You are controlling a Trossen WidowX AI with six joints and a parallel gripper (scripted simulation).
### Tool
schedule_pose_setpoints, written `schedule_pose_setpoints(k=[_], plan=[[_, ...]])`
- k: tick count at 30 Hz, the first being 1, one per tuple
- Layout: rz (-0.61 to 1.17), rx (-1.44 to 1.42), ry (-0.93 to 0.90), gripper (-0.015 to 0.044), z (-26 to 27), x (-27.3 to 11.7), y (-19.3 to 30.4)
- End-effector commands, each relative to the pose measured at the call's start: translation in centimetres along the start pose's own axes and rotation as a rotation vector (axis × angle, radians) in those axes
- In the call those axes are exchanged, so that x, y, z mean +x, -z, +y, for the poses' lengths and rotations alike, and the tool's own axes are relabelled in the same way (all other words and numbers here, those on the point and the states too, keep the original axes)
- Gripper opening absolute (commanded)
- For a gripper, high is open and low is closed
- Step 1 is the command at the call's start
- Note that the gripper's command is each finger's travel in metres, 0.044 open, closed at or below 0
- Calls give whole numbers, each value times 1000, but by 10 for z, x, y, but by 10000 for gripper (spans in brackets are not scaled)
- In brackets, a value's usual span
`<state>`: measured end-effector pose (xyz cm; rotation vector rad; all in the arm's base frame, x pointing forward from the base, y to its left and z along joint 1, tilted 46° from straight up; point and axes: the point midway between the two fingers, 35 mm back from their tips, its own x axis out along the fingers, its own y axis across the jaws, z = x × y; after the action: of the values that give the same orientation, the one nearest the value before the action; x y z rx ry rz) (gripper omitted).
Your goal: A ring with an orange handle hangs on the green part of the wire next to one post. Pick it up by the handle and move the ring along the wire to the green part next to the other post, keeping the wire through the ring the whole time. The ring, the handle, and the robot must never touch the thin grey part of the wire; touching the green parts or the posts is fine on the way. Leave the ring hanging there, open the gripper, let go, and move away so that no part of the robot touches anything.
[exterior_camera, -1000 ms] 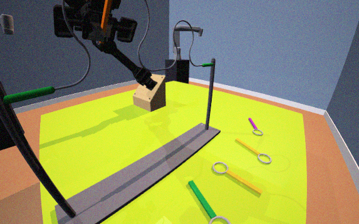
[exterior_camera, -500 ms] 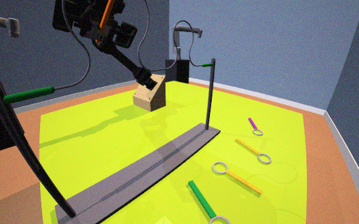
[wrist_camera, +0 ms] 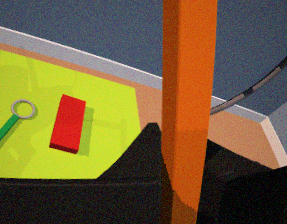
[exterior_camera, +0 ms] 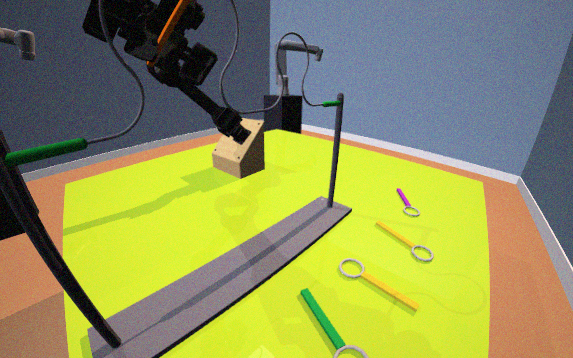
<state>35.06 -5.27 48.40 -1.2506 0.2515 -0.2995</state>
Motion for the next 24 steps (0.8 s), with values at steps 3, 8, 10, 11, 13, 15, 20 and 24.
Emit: schedule_pose_setpoints(k=[3, 8, 10, 11, 13, 15, 20, 24], plan=[[-1, -66, 42, -150, -3, -1, 1], [-7, -120, 74, -150, -5, -1, 1], [-9, -142, 88, -150, -5, -1, 1], [-10, -153, 94, -150, -6, -1, 1], [-12, -175, 107, -150, -6, -1, 1], [-14, -197, 120, -150, -7, -1, 0], [-19, -251, 153, -150, -9, -1, 0], [-24, -294, 180, -150, -10, -1, 0]])
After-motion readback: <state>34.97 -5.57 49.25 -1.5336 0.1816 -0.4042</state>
